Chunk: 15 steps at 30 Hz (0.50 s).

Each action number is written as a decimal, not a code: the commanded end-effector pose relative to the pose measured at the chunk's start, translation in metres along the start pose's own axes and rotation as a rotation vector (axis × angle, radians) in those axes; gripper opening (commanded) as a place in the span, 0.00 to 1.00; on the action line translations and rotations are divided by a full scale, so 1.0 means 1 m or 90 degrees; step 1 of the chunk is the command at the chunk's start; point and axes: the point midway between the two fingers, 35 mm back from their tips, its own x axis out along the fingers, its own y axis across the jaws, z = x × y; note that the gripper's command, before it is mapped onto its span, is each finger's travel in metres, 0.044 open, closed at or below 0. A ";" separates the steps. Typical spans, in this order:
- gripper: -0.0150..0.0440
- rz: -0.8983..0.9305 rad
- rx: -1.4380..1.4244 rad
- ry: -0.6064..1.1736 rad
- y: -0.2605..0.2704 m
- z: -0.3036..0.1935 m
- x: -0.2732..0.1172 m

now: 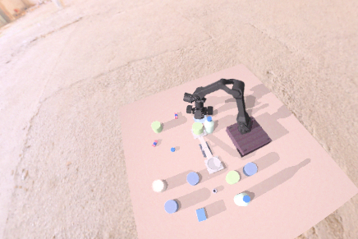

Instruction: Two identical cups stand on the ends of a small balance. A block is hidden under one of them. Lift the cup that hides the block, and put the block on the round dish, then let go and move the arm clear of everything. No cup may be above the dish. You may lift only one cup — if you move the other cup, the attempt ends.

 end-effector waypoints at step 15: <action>0.34 -0.004 0.000 0.001 -0.001 -0.001 0.016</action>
